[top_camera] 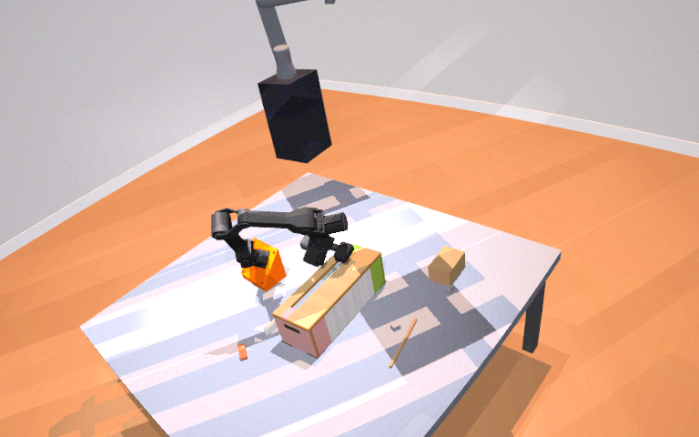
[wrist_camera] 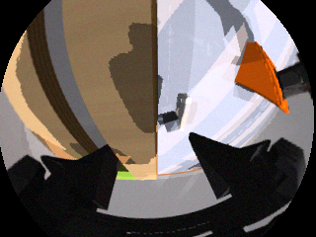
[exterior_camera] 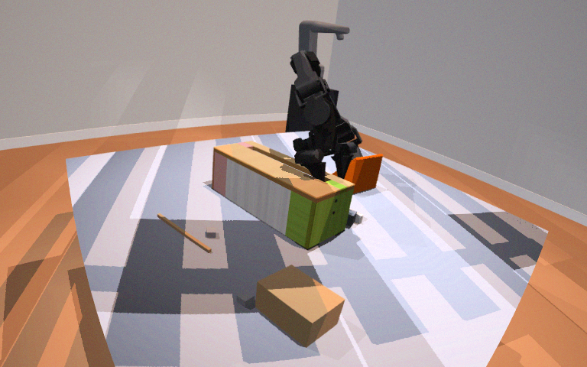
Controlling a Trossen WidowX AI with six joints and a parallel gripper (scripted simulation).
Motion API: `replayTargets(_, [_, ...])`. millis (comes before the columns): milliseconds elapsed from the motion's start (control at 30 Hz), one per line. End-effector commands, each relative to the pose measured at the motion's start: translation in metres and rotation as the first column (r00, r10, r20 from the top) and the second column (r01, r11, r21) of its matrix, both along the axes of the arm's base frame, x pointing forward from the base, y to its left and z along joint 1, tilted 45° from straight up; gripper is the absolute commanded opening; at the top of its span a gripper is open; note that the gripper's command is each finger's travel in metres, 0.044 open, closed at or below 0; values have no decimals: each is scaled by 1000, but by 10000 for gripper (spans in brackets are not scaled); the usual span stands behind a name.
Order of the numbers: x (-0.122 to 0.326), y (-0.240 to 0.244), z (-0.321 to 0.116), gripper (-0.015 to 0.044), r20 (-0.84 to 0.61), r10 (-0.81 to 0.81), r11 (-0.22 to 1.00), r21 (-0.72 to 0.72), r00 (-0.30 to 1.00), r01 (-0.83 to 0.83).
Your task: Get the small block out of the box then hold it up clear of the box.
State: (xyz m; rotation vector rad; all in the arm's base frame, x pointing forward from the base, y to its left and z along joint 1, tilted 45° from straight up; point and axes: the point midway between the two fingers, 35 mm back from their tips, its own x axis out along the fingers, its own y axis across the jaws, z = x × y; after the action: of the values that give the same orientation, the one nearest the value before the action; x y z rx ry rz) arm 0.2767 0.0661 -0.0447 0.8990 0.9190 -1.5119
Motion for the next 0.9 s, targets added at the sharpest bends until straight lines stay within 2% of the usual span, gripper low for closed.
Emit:
replayTargets(0, [6, 25, 26, 400, 11, 6, 1000, 8, 1000, -6])
replayTargets(100, [7, 35, 38, 400, 10, 6, 1000, 8, 1000, -6])
replayTargets(300, [7, 33, 34, 400, 14, 13, 1000, 7, 1000, -13])
replayTargets(333, [7, 36, 35, 374, 15, 30, 999, 13, 999, -30])
replayTargets(400, [6, 53, 39, 321, 12, 167, 985, 51, 986, -168])
replayTargets(467, [4, 55, 37, 285, -58, 353, 935, 57, 934, -350])
replayTargets(567, [2, 57, 34, 285, -164, 598, 801, 91, 784, -592])
replayTargets(700, [-2, 61, 31, 285, -291, 836, 527, 185, 466, -830])
replayTargets(867, [-7, 65, 26, 285, -389, 920, 104, 370, -52, -923])
